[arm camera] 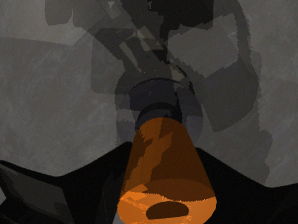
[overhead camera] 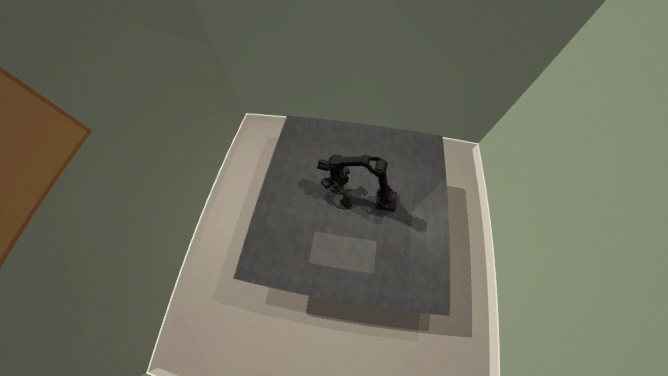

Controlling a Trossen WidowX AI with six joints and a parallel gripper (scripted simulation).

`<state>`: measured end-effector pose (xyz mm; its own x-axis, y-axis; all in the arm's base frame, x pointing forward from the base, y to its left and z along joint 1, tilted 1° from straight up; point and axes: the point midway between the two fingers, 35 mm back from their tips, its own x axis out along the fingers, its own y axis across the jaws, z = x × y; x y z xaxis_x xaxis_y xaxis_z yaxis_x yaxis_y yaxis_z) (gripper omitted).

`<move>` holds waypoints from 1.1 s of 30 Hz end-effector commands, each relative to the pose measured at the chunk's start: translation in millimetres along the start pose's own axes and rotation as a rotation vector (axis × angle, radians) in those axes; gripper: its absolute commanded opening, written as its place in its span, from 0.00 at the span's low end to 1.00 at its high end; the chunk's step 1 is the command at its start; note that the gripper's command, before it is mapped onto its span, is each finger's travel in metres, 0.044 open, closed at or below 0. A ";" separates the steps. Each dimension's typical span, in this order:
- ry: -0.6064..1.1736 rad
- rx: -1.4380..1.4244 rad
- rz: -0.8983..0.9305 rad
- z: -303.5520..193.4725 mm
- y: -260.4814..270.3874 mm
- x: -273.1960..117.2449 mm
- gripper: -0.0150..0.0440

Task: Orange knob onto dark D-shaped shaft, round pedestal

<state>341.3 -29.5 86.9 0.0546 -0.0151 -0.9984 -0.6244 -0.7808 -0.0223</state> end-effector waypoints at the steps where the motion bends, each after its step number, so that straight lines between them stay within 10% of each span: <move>1: 0.001 -0.031 0.000 0.1 -0.1 1.0 0.25; 27: 0.001 0.014 -0.001 -0.2 0.0 13.2 0.25; 33: 0.001 0.014 -0.001 -0.2 0.0 13.2 0.52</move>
<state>342.2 -29.8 73.4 0.0561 -0.0152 -0.9983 -0.6380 -0.7697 -0.0241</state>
